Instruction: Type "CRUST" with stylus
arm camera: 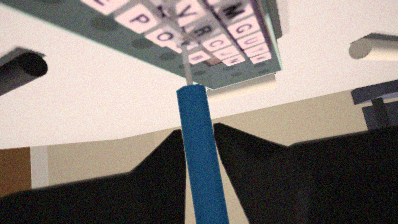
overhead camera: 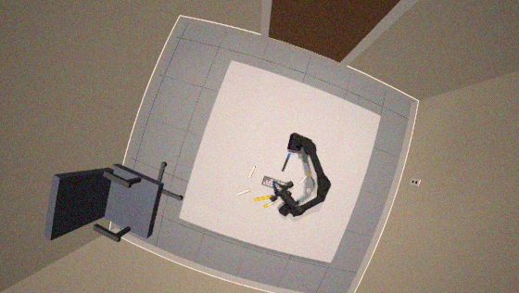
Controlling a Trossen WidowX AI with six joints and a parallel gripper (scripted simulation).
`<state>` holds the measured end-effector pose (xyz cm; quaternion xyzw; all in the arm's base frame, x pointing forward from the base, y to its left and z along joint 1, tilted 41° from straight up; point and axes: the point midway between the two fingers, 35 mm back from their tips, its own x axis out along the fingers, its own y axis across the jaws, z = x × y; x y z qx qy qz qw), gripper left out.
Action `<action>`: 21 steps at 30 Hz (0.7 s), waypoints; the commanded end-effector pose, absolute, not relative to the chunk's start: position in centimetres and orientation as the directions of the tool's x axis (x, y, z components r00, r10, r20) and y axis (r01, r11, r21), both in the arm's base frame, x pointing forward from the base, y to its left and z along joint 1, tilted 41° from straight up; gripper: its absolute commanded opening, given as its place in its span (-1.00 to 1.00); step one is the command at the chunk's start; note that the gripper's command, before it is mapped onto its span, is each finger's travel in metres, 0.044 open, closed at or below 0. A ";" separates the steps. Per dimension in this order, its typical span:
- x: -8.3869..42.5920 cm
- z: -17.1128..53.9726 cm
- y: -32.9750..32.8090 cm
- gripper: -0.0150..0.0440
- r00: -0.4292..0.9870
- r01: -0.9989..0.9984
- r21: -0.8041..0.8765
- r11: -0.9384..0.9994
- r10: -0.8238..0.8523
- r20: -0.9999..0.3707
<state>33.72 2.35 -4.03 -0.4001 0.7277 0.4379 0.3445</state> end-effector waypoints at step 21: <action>34.0 -1.6 -0.1 -0.49 -0.445 -0.880 0.360 0.309 -0.273 -0.853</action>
